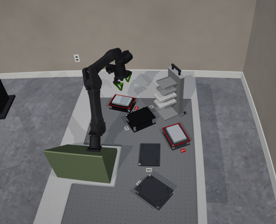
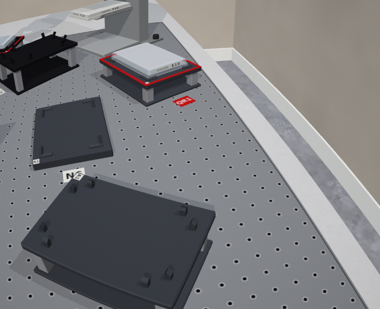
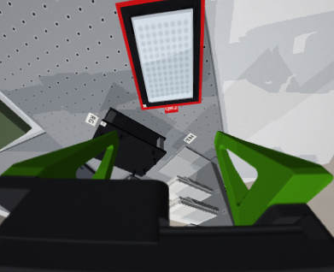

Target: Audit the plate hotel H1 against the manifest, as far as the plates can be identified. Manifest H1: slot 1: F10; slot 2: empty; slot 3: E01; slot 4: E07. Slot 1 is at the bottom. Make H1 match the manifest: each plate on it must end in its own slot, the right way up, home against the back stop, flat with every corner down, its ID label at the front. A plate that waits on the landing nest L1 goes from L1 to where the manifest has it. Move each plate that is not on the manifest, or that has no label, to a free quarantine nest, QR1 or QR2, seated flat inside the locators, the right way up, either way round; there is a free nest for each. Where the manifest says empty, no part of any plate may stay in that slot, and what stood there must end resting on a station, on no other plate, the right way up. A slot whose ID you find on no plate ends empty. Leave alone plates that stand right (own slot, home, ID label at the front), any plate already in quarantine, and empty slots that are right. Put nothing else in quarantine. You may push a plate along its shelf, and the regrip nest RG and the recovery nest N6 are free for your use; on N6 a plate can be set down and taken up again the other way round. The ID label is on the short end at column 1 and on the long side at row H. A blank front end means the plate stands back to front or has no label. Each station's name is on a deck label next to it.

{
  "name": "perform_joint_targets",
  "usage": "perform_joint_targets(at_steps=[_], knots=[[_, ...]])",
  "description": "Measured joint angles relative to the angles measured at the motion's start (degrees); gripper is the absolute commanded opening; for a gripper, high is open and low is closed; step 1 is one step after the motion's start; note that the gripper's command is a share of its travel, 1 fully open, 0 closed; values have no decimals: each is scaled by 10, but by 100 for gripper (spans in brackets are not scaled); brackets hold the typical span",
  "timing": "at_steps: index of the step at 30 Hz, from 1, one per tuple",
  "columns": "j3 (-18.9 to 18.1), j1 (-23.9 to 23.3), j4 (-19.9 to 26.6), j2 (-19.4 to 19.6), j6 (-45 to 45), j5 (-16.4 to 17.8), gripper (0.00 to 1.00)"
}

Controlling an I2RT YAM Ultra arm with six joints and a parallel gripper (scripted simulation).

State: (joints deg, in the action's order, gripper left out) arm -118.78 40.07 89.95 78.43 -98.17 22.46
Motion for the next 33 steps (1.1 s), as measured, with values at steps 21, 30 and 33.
perform_joint_targets(at_steps=[21, 30, 33], knots=[[65, -121, 0, -23, -21, 53, 100], [89, -161, 0, -27, -31, 68, 100], [96, -172, 0, -28, -34, 71, 100]])
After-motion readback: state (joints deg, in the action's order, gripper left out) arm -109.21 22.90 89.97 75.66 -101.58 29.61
